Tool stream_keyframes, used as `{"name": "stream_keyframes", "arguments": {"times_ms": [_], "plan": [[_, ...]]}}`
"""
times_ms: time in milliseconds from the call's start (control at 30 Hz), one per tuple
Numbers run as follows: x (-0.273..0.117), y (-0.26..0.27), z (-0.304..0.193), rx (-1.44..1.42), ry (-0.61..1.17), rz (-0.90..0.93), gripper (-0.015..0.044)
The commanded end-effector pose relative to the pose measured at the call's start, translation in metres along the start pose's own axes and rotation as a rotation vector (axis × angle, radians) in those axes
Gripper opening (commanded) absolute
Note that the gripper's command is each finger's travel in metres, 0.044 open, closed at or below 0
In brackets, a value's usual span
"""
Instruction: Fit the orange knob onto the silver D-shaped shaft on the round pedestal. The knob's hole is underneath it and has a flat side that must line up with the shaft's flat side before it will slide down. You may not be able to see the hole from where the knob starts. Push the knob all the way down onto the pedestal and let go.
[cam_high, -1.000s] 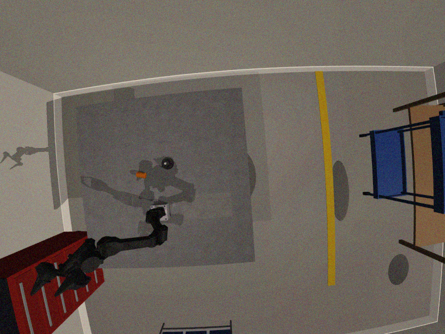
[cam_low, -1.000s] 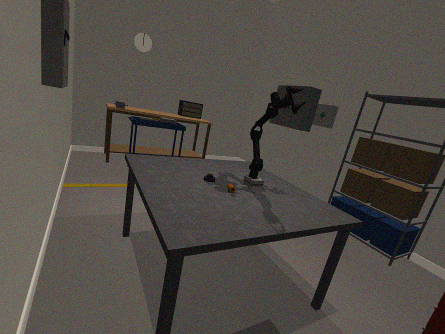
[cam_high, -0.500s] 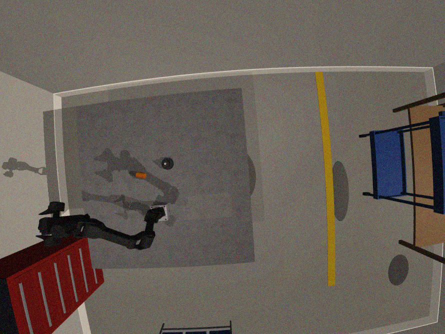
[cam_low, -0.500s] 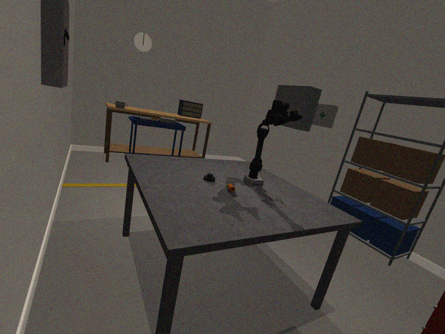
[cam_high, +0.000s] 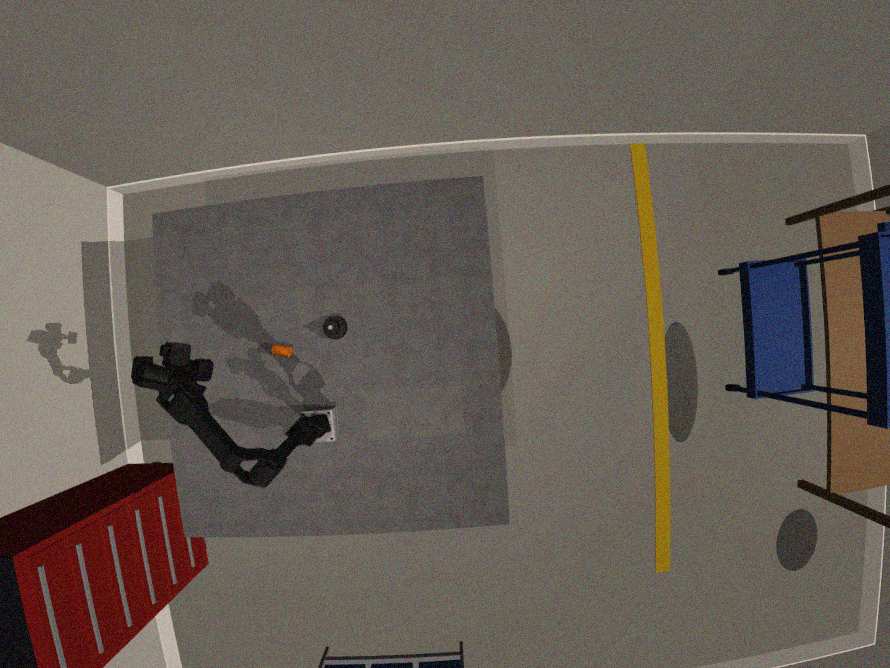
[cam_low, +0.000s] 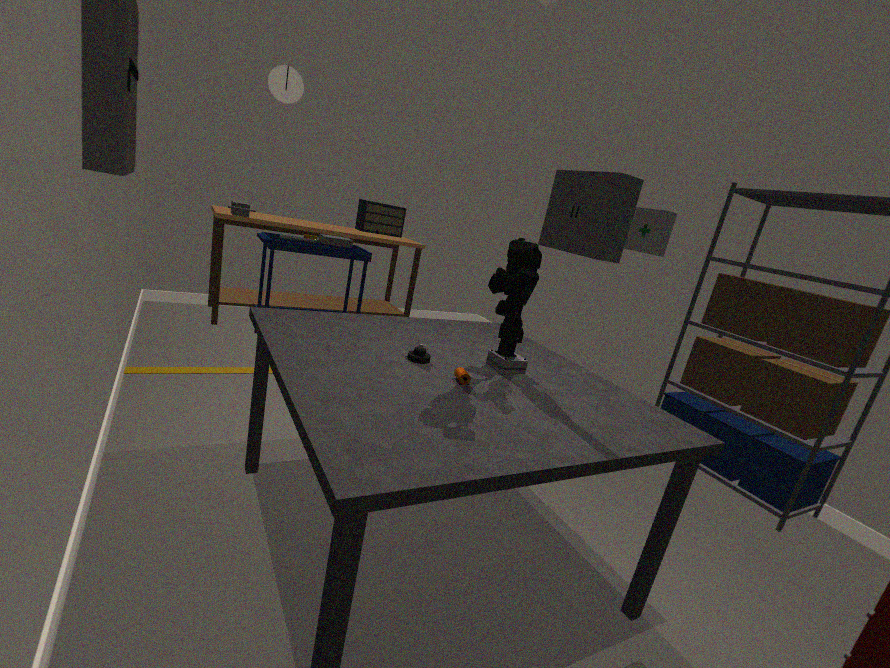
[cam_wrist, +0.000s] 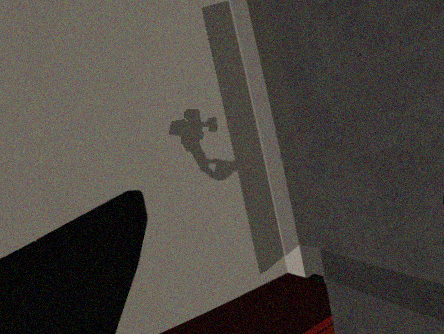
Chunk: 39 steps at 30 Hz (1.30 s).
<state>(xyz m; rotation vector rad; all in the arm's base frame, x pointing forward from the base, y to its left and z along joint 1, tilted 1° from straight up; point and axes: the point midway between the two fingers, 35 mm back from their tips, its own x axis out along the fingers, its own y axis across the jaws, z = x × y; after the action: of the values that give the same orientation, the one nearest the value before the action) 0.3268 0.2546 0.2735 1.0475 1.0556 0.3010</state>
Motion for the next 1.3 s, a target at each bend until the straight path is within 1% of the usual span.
{"name": "stream_keyframes", "arguments": {"times_ms": [0,167,367,400,667,833,1267], "plan": [[0.020,-0.069,0.029,0.348,-0.084,-0.232,0.0440],[0.022,-0.157,0.054,0.787,-0.258,-0.502,0.0440],[-0.007,-0.257,0.062,1.267,-0.557,-0.799,0.0440],[-0.011,-0.267,0.062,1.315,-0.595,-0.830,0.0440],[-0.014,-0.270,0.058,1.328,-0.606,-0.839,0.0440],[-0.001,-0.290,0.056,1.328,-0.606,-0.839,0.0440],[0.008,-0.301,0.055,1.328,-0.606,-0.839,0.0440]]}}
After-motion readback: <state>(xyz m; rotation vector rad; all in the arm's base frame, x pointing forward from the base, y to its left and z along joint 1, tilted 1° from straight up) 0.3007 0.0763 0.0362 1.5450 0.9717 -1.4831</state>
